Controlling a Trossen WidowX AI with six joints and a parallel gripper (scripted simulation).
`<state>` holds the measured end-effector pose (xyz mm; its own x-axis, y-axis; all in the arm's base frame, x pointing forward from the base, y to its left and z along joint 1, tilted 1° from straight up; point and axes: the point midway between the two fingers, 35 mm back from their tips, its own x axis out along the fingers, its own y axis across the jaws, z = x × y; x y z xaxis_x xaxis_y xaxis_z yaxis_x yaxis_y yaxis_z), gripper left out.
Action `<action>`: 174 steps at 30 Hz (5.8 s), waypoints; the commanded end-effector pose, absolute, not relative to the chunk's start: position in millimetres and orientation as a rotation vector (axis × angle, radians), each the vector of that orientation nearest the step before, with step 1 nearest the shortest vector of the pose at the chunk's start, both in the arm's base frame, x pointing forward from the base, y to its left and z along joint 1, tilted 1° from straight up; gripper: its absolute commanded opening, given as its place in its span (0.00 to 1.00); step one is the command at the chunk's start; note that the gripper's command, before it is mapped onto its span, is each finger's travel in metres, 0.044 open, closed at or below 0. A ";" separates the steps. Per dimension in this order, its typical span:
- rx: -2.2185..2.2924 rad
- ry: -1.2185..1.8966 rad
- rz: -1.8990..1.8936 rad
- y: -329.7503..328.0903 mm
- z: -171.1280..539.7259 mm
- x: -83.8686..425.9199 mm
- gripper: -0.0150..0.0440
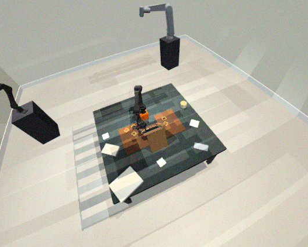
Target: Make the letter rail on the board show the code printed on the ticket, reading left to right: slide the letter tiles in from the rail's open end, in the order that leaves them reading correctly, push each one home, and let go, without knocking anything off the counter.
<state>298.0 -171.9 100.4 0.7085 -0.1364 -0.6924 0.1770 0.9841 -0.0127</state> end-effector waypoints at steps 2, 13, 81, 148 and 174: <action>0.057 0.763 -0.179 -169.9 100.8 298.4 0.25; 0.057 0.763 -0.179 -166.1 100.5 299.1 0.25; 0.061 0.762 -0.177 -126.1 100.2 306.7 0.25; 0.064 0.761 -0.176 -90.0 99.9 313.5 0.25; 0.065 0.761 -0.175 -76.4 99.9 316.1 0.25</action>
<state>315.8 -77.4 99.5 0.7094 -0.1306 -0.6926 0.1766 0.9843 -0.0046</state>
